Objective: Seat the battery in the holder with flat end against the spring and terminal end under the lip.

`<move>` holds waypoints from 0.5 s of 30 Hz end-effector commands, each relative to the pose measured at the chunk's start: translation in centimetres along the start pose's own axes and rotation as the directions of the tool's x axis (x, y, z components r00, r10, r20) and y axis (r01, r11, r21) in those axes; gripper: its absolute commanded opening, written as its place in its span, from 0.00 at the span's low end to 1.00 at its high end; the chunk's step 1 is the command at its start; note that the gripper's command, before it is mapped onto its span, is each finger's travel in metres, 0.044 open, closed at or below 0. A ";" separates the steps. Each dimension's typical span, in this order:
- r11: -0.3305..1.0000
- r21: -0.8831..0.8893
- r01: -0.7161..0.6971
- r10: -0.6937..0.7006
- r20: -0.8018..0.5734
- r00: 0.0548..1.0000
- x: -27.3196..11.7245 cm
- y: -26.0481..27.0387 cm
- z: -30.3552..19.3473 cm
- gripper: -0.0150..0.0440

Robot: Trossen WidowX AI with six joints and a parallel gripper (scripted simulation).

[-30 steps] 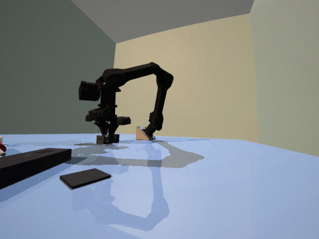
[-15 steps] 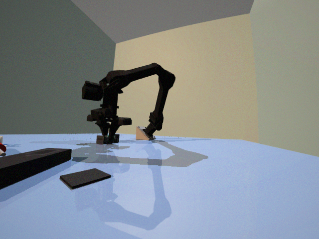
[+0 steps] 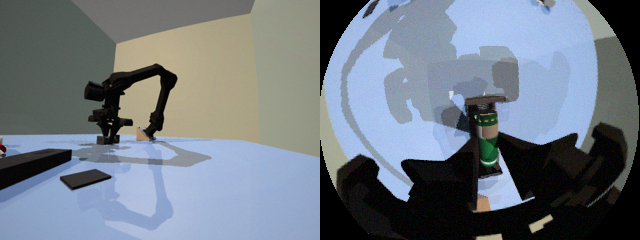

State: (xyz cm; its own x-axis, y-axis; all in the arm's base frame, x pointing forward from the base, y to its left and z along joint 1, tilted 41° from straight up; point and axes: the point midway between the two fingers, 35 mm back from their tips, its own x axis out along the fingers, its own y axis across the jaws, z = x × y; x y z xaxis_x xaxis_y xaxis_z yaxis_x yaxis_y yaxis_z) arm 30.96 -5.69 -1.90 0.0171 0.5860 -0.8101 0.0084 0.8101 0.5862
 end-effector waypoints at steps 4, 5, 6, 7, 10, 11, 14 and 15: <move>1.000 -0.001 -0.002 0.002 0.009 1.000 0.0 0.1 -0.4 0.40; 1.000 -0.001 -0.002 0.002 0.010 1.000 0.0 0.1 -0.5 0.40; 1.000 -0.001 -0.002 0.002 0.010 1.000 0.0 0.1 -0.6 0.40; 1.000 -0.001 -0.002 0.002 0.011 1.000 0.0 0.1 -0.6 0.40; 1.000 -0.001 -0.001 0.001 0.013 1.000 0.0 0.1 -0.8 0.40; 1.000 -0.001 -0.001 0.001 0.014 1.000 0.0 0.1 -0.9 0.40; 1.000 -0.001 0.000 0.000 0.014 1.000 0.1 0.2 -1.1 0.40; 1.000 -0.001 0.000 0.000 0.014 1.000 0.1 0.2 -1.2 0.40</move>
State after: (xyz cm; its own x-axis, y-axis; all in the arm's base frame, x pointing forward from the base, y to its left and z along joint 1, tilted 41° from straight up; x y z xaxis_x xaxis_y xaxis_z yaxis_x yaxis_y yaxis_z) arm 30.06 -5.59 -1.92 0.0305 0.5855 -0.8101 0.0117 0.8102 0.5860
